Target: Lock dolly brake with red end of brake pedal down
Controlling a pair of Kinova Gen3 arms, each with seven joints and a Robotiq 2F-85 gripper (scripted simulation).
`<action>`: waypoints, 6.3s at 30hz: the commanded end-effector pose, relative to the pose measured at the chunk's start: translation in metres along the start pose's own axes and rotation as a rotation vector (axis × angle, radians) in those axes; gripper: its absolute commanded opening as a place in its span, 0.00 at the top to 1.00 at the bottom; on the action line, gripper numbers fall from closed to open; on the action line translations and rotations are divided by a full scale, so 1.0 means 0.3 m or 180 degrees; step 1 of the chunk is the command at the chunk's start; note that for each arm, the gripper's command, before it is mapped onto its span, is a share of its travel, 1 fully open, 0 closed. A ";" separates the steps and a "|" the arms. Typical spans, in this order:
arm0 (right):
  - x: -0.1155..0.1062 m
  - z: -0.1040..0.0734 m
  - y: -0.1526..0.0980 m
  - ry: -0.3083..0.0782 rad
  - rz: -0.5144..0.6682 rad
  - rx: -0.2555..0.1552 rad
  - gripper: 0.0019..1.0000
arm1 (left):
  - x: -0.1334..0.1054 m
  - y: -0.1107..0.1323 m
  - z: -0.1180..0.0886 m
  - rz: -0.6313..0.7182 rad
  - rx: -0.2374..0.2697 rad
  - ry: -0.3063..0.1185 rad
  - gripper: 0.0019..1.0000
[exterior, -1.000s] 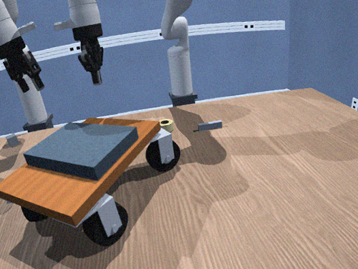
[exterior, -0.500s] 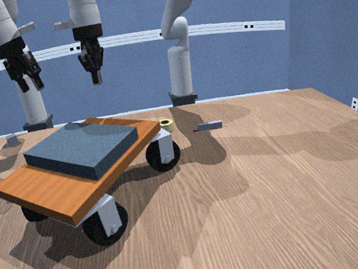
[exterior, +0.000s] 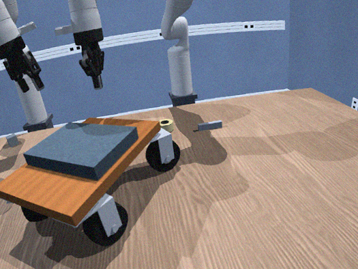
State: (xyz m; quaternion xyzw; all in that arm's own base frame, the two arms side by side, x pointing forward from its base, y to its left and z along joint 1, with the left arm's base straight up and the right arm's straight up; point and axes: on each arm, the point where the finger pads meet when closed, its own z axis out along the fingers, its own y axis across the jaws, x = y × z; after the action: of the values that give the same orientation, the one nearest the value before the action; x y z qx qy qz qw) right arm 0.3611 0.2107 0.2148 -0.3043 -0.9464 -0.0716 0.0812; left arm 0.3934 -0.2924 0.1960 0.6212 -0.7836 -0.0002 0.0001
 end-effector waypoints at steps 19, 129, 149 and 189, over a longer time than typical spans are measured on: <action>0.000 -0.003 0.001 -0.0003 -0.0001 -0.0006 0.00 | 0.001 -0.002 0.160 0.0000 0.0005 0.0001 0.98; 0.000 -0.003 0.001 -0.0003 -0.0001 -0.0006 0.00 | 0.000 -0.002 0.045 0.0000 0.0005 0.0001 0.98; 0.000 -0.003 0.001 -0.0003 -0.0001 -0.0006 0.00 | 0.000 -0.002 -0.044 0.0000 0.0005 0.0001 0.98; 0.000 -0.003 0.001 -0.0003 -0.0001 -0.0006 0.00 | 0.000 -0.002 -0.044 0.0000 0.0005 0.0001 0.98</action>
State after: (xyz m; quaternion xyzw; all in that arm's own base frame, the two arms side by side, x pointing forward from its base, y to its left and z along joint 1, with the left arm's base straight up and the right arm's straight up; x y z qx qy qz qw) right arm 0.3611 0.2107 0.2148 -0.3043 -0.9464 -0.0716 0.0812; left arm 0.3938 -0.2924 0.2084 0.6212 -0.7836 -0.0001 0.0000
